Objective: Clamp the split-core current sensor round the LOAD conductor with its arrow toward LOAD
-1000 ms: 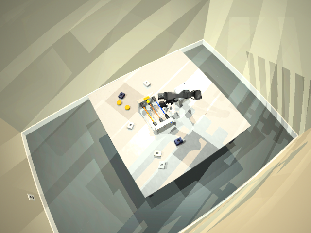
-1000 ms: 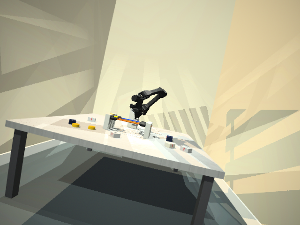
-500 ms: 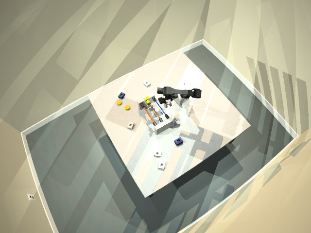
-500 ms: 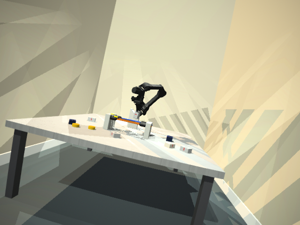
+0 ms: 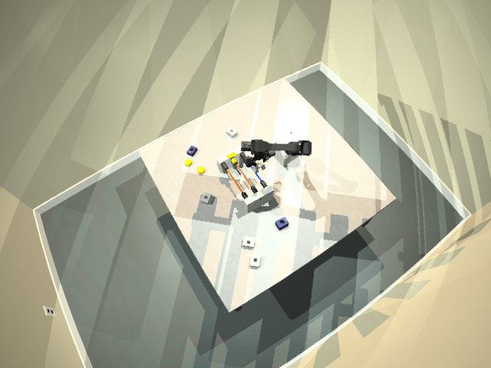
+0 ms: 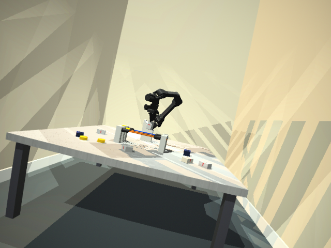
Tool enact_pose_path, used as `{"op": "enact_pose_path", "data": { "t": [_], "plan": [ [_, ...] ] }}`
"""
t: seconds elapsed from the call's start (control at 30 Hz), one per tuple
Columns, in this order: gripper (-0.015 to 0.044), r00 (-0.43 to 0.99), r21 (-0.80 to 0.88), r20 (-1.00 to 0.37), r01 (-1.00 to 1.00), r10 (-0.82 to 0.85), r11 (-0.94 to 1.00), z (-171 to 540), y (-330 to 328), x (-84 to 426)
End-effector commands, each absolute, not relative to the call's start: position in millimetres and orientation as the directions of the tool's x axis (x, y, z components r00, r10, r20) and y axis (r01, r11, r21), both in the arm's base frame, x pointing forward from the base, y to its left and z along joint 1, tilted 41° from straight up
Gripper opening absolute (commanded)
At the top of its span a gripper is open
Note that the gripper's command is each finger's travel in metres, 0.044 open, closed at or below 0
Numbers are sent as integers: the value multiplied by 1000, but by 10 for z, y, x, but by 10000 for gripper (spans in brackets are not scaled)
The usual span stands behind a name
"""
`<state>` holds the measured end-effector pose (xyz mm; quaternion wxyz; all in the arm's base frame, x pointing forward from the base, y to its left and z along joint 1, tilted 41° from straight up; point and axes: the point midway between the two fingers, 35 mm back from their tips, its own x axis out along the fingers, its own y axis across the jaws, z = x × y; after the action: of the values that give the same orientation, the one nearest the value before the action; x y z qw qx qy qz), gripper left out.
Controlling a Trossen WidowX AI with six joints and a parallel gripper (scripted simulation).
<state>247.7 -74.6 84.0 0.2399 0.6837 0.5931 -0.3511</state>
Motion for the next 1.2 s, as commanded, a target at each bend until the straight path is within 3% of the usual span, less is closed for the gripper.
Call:
{"op": "enact_pose_path", "data": {
  "t": [0.0,0.53,1.17],
  "plan": [
    [0,54,-81,-762,981,645,-179,833,-764,2648],
    [0,58,-40,-759,990,648,-135,758,-729,3374],
    [0,58,-39,-759,990,648,-134,552,-559,3417]
  ]
}}
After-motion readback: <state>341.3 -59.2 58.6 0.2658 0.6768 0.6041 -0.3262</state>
